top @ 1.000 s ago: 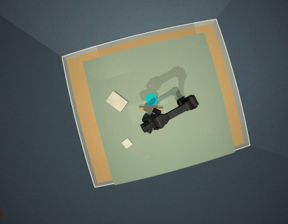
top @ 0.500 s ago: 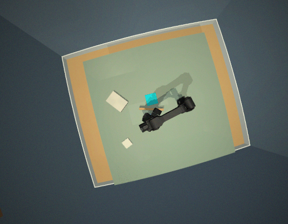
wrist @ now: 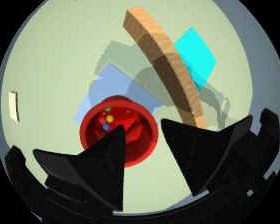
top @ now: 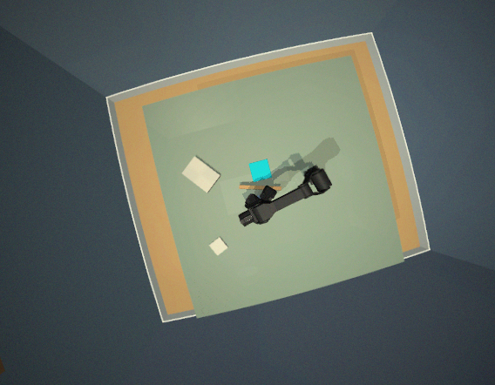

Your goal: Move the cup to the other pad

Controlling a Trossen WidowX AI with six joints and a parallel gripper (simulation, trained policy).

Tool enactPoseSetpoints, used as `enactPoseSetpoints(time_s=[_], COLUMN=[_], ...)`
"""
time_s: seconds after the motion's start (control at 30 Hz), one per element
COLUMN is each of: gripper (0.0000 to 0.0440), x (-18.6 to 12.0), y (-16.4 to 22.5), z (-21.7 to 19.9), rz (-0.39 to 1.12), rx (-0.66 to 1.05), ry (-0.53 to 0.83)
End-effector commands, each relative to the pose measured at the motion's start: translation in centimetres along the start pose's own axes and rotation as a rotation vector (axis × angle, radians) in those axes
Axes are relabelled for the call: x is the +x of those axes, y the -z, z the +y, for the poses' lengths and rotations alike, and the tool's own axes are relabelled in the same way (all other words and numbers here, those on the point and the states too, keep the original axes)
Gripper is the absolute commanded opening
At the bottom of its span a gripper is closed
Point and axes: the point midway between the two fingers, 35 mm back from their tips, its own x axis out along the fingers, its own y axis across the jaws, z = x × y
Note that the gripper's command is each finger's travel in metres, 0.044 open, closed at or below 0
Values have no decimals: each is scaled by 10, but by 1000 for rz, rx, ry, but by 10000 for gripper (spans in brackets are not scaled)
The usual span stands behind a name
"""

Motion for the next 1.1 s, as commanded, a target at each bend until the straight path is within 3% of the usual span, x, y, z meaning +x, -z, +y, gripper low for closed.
enactPoseSetpoints(time_s=[0.0, 0.23, 0.43, 0.5, 1.07], gripper=[174, 167, 24, 0, 0], x=[18, 45, 57, 56, 22], y=[1, 4, 3, 2, -4], z=[-1, -1, -2, -3, -10], rz=[10, 26, 20, 15, -7], rx=[-8, -48, -96, -104, -53], ry=[32, 48, 49, 47, -8])
